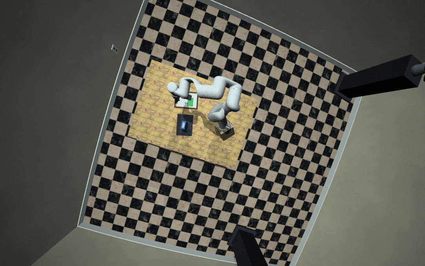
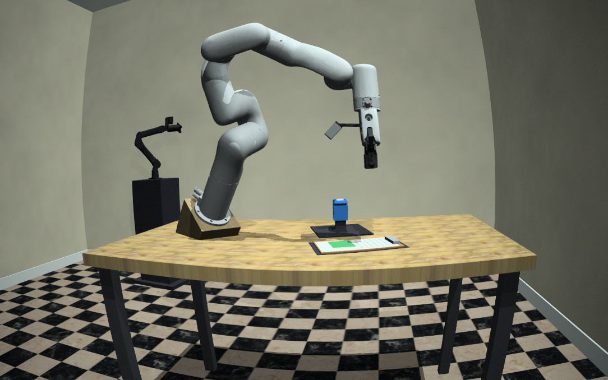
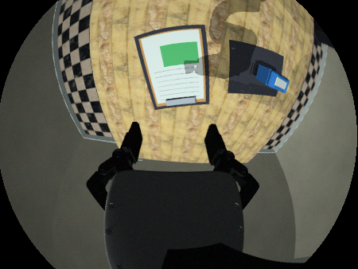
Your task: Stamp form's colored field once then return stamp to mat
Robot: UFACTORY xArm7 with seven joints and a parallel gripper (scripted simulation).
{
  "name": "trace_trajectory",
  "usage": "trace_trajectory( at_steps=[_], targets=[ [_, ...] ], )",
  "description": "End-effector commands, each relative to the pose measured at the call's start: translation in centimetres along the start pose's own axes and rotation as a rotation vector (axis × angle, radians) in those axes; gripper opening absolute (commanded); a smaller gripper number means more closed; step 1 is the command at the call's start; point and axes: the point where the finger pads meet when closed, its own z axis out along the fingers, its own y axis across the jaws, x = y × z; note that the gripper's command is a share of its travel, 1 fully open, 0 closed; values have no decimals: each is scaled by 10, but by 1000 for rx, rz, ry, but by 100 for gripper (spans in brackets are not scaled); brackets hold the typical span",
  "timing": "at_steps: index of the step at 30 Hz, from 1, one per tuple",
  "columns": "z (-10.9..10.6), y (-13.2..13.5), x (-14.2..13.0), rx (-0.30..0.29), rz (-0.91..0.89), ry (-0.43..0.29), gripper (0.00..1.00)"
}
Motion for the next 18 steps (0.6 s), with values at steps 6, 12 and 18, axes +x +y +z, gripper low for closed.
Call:
trace_trajectory(
  at_steps=[6, 12, 18],
  targets=[
    [14, -3, -4, -38, -163, 5, 100],
    [71, 0, -2, -40, -163, 4, 100],
    [71, 0, -2, -40, -163, 4, 100]
  ],
)
